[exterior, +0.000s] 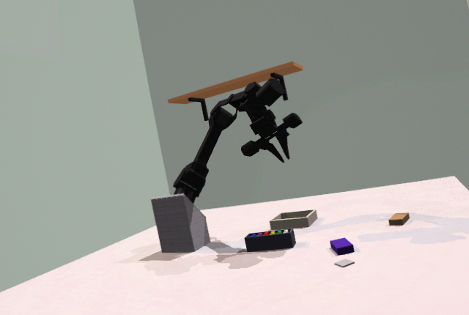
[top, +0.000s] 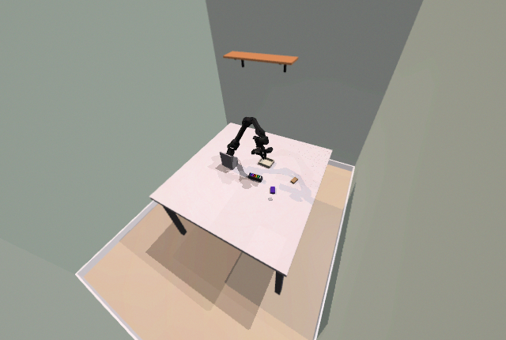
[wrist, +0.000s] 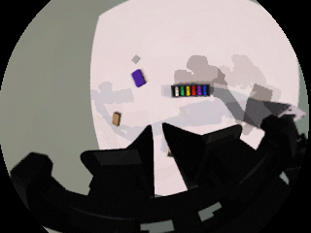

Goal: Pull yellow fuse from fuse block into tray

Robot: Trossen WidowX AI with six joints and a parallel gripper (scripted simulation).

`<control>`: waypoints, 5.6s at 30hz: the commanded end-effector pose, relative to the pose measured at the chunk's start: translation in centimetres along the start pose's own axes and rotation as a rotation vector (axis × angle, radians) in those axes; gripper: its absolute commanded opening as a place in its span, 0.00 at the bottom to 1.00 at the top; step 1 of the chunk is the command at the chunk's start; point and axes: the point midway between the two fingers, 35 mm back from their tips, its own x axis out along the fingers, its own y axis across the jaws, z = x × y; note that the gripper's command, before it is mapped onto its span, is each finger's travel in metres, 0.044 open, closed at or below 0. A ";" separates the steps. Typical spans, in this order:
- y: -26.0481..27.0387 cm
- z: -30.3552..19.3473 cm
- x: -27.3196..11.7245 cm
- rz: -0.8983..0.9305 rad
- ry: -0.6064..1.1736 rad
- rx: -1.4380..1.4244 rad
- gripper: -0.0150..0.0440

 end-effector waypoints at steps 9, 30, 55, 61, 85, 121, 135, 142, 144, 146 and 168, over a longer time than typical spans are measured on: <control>-9.9 3.5 12.4 -0.366 0.164 0.013 0.37; -10.7 3.4 14.0 -0.366 0.164 0.014 0.37; -11.5 3.3 15.2 -0.366 0.165 0.014 0.37; -11.6 3.3 15.4 -0.366 0.165 0.014 0.37; -11.8 3.2 16.0 -0.368 0.163 0.005 0.25; -11.1 3.5 14.4 -0.367 0.162 0.009 0.25; -10.9 3.6 13.8 -0.367 0.162 0.010 0.25; -10.8 3.7 13.5 -0.367 0.163 0.011 0.25; -10.7 3.7 13.4 -0.367 0.163 0.011 0.25; -10.7 3.7 13.3 -0.367 0.163 0.012 0.25; -10.2 3.9 12.0 -0.366 0.163 0.013 0.25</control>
